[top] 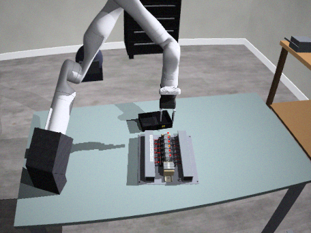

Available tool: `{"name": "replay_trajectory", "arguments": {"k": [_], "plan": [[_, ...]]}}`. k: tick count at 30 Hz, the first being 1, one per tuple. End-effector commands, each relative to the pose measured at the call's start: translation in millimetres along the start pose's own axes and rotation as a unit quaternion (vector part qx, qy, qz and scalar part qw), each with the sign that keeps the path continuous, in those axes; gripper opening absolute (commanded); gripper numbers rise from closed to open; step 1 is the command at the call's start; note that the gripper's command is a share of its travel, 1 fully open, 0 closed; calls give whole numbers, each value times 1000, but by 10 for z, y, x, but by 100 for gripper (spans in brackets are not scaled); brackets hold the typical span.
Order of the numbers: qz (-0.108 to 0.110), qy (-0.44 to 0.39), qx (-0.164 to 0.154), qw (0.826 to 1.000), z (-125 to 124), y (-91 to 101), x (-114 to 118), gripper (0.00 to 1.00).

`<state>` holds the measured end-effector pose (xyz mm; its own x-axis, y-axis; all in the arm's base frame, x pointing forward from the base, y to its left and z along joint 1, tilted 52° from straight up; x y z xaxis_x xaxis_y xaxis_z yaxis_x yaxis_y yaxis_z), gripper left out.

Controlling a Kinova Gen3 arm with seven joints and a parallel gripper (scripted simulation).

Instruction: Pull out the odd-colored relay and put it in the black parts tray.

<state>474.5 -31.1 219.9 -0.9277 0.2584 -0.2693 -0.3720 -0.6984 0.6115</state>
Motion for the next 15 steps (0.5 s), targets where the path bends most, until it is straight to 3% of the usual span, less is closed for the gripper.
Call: {"name": "replay_trajectory", "arguments": {"k": [1, 15], "plan": [[-1, 0, 0, 1000, -14, 6, -3, 98], [-1, 0, 0, 1000, -720, 7, 71, 98]]}}
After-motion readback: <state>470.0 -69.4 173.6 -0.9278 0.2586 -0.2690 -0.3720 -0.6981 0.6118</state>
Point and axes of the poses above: the point where the finger pads meet when closed, its own y axis back along the fingers, its own x axis across the jaws, z = x × y, the point moved 3 cm from there along y, back along the fingers, and after that the axes turned 6 degrees about y, right-handed, at the moved point
